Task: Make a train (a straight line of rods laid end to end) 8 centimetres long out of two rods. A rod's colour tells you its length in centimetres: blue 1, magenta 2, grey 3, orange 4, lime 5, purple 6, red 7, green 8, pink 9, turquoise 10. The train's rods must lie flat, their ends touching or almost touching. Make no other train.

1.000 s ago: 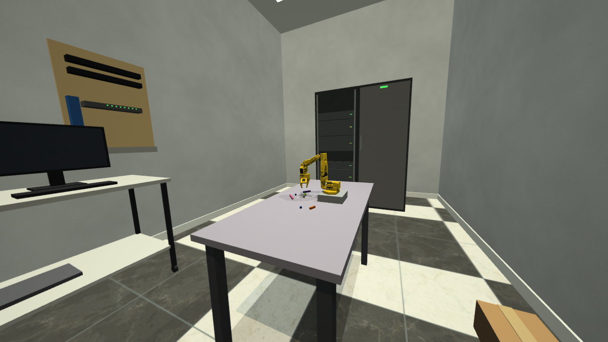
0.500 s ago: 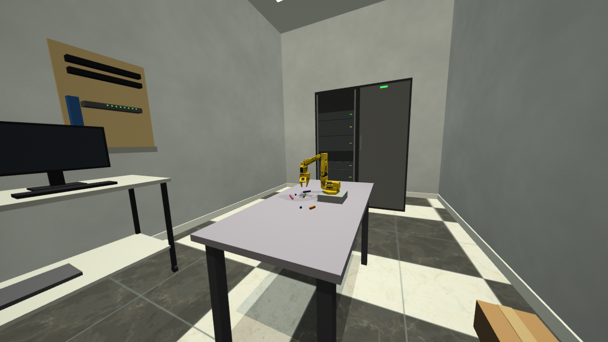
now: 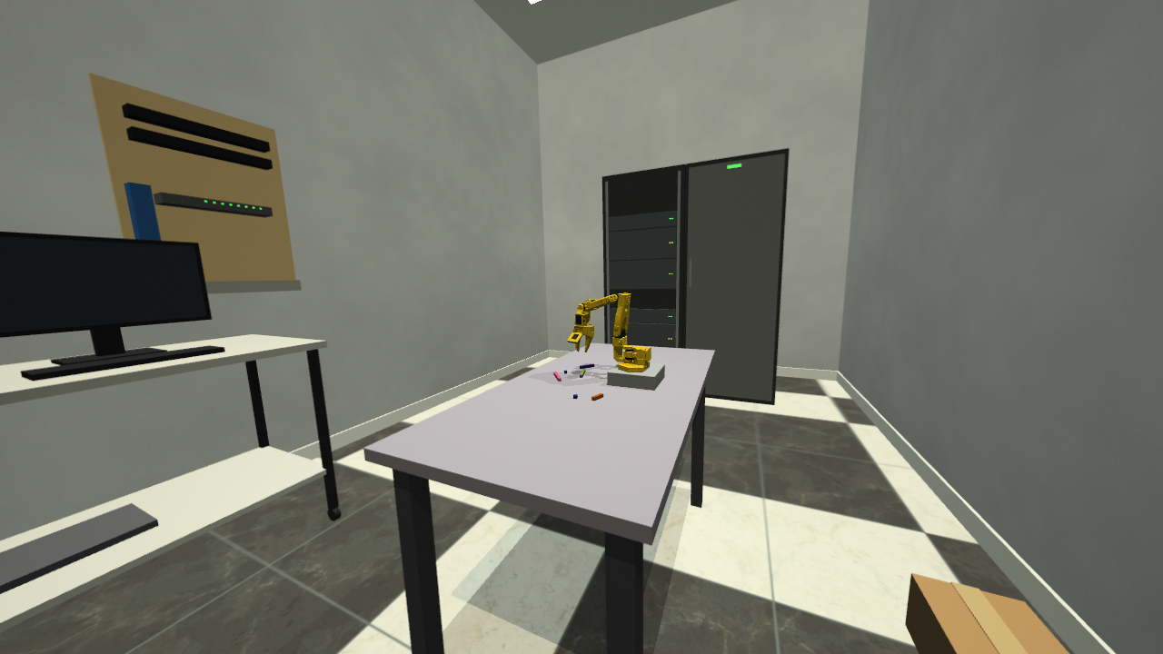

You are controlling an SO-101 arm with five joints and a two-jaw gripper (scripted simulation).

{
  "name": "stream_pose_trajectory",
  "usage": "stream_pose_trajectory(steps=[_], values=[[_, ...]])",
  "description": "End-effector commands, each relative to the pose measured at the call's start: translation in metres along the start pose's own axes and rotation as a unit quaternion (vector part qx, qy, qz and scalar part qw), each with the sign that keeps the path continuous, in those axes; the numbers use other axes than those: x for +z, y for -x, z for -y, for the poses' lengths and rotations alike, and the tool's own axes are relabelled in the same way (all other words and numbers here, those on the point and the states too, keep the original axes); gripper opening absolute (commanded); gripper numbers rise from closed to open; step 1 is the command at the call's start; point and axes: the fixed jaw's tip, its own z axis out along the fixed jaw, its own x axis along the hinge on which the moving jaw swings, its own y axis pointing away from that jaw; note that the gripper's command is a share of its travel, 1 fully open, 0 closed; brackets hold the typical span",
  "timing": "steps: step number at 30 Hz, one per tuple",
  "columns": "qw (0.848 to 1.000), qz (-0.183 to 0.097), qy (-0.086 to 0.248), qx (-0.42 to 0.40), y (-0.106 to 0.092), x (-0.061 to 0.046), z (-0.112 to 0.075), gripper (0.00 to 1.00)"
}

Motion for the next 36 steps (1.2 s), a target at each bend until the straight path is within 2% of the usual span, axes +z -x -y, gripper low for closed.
stream_pose_trajectory(steps=[1, 6, 8, 14, 23, 25, 36], values=[[0.998, 0.002, -0.022, 0.061, 0.003, -0.012, 0.002, 0.17], [0.988, 0.006, -0.037, 0.152, 0.006, -0.023, 0.001, 0.17], [0.988, 0.006, -0.037, 0.152, 0.006, -0.023, 0.001, 0.17], [0.962, 0.017, -0.056, 0.266, 0.01, -0.037, -0.002, 0.17], [0.9, 0.041, -0.079, 0.427, 0.015, -0.057, -0.008, 0.17], [0.9, 0.041, -0.079, 0.427, 0.015, -0.057, -0.008, 0.17], [0.81, 0.073, -0.094, 0.574, 0.018, -0.074, -0.016, 0.17]])
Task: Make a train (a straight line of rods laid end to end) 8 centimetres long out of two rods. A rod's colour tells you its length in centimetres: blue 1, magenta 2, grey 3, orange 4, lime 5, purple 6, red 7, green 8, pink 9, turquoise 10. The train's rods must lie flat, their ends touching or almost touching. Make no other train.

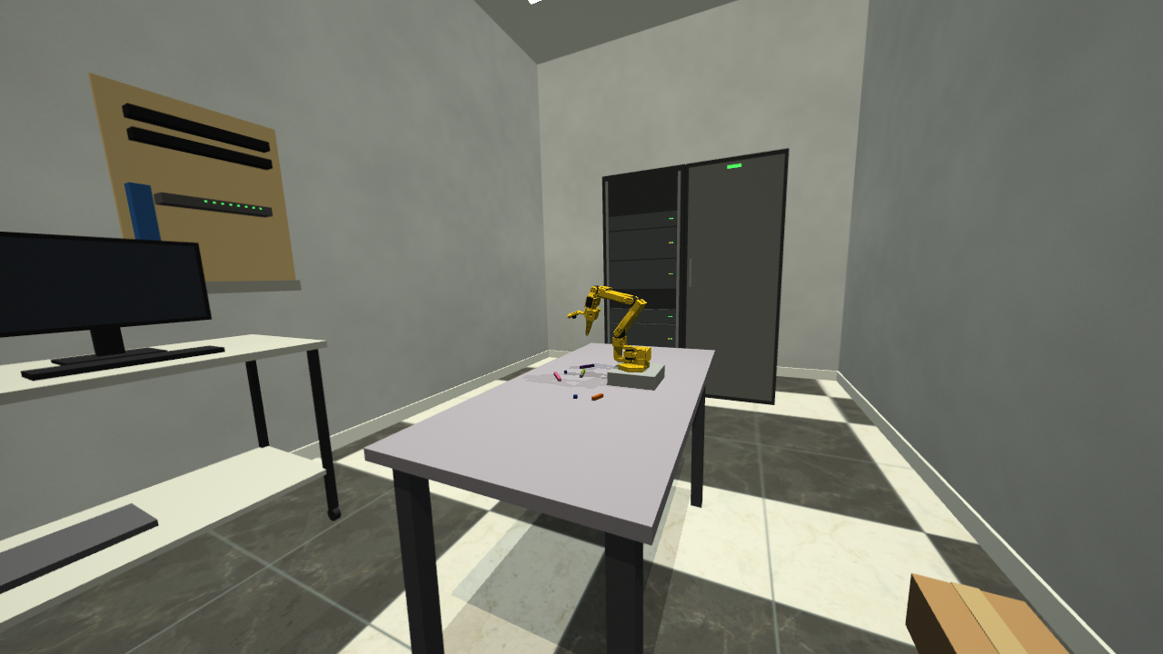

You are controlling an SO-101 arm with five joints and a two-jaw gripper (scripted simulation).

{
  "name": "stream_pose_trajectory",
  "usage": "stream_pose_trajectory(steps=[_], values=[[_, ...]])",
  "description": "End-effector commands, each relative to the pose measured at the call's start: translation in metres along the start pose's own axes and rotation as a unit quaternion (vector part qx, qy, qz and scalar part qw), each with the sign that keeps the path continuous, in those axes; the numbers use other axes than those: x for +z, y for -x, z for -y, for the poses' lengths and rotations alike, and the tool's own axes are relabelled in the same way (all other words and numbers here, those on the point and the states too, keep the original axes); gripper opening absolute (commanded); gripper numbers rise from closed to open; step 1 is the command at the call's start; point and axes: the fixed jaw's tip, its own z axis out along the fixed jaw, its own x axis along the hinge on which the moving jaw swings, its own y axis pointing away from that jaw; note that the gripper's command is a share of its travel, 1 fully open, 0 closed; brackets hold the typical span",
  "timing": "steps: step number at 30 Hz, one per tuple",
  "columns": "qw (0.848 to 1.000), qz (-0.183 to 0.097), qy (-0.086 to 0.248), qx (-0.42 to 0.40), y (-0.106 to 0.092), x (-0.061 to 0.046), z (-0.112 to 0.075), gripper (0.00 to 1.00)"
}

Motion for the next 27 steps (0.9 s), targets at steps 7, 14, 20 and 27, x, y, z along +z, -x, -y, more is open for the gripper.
stream_pose_trajectory(steps=[7, 14, 20, 27], values=[[0.995, 0.026, -0.004, 0.093, 0.0, -0.013, -0.004, 0.17], [0.989, 0.035, -0.005, 0.142, -0.001, -0.018, -0.005, 0.17], [0.986, 0.038, -0.004, 0.161, -0.002, -0.02, -0.006, 0.17], [0.986, 0.039, -0.004, 0.165, -0.002, -0.021, -0.006, 0.17]])
